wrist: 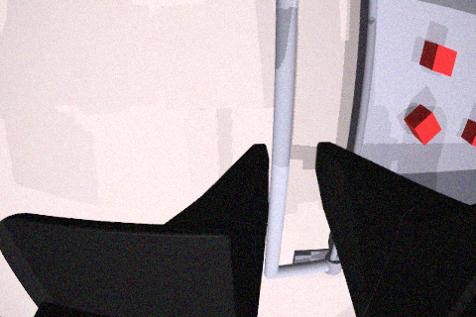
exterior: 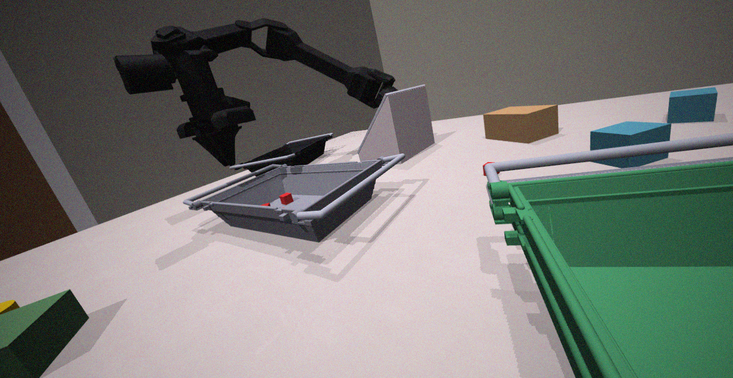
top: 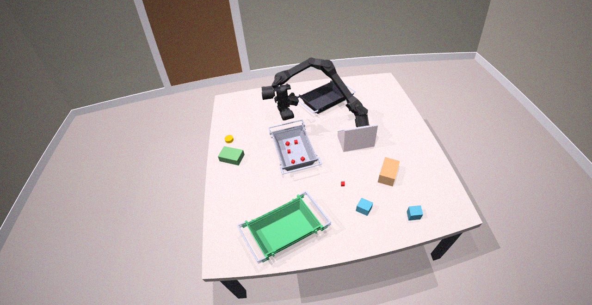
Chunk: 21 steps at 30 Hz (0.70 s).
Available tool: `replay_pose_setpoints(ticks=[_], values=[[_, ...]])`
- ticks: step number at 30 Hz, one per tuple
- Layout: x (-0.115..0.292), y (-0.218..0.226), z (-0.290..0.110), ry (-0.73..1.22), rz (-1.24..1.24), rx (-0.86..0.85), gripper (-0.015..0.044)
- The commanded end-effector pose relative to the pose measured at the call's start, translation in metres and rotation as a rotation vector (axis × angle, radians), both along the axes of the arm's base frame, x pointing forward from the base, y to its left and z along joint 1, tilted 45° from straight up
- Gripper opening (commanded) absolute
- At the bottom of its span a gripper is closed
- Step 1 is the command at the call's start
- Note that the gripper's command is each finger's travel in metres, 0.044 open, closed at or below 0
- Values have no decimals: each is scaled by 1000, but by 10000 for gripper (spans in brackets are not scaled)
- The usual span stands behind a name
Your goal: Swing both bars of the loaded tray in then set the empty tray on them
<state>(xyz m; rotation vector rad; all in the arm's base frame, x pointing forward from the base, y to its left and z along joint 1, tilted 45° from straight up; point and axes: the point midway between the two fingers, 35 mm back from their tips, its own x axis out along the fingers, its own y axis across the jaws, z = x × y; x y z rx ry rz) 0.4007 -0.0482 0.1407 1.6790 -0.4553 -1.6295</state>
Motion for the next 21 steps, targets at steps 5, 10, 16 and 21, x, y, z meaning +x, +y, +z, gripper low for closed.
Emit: replay_pose_setpoints(ticks=[5,10,16,21], values=[[3,-3,-5,-19,-23,8,82],[7,-18,-21,-20,-23,8,82],[9,-38,-40,-20,-22,6,82],[9,-40,-42,-20,-22,6,82]])
